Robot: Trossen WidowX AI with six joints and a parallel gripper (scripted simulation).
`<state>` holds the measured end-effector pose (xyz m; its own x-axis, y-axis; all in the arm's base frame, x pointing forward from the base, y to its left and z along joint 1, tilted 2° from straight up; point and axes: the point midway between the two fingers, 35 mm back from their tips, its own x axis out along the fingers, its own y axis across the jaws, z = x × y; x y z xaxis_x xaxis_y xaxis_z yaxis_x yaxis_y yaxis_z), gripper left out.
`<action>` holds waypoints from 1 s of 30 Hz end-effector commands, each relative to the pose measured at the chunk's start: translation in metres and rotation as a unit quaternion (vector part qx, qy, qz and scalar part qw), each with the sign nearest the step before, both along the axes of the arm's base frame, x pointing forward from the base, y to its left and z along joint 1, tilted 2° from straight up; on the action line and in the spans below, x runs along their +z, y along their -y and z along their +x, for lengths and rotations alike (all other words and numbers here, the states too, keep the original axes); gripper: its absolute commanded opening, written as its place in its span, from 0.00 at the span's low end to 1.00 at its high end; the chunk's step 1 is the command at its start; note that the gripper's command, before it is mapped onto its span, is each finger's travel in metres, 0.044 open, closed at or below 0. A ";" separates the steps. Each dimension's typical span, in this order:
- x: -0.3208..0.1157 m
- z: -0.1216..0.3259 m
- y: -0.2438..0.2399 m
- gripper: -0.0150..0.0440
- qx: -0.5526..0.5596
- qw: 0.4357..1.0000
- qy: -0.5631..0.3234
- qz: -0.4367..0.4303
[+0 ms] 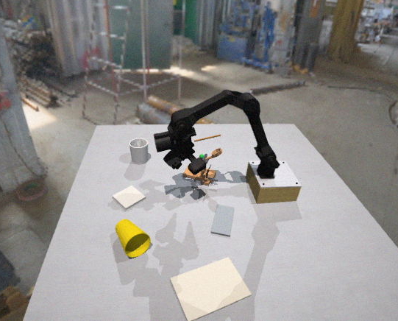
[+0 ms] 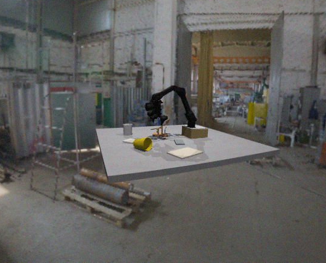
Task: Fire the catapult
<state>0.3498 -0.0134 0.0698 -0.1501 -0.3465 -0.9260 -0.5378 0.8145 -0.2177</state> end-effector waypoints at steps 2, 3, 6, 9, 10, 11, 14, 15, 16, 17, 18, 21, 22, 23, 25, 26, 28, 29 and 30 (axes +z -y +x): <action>0.009 0.025 0.017 1.00 -0.054 0.997 0.054 0.019; 0.011 0.030 0.020 1.00 -0.065 0.996 0.065 0.023; 0.017 0.045 0.032 1.00 -0.099 0.990 0.096 0.033; 0.024 0.058 0.045 1.00 -0.131 0.982 0.128 0.042; 0.027 0.063 0.049 1.00 -0.142 0.979 0.138 0.046; 0.030 0.067 0.054 1.00 -0.152 0.976 0.149 0.049; 0.039 0.082 0.069 1.00 -0.185 0.964 0.183 0.060; 0.043 0.086 0.074 1.00 -0.196 0.959 0.194 0.064; 0.046 0.091 0.079 1.00 -0.206 0.954 0.206 0.068; 0.050 0.095 0.085 1.00 -0.217 0.949 0.217 0.072; 0.054 0.099 0.090 1.00 -0.227 0.944 0.228 0.076; 0.066 0.111 0.108 1.00 -0.256 0.926 0.262 0.087; 0.070 0.115 0.114 1.00 -0.266 0.920 0.274 0.090; 0.074 0.119 0.121 1.00 -0.276 0.913 0.286 0.094; 0.084 0.126 0.134 1.00 -0.295 0.898 0.309 0.101; 0.088 0.129 0.141 1.00 -0.304 0.891 0.321 0.104; 0.098 0.134 0.155 1.00 -0.321 0.875 0.344 0.111; 0.103 0.137 0.162 1.00 -0.330 0.867 0.355 0.114; 0.108 0.139 0.169 1.00 -0.338 0.859 0.367 0.117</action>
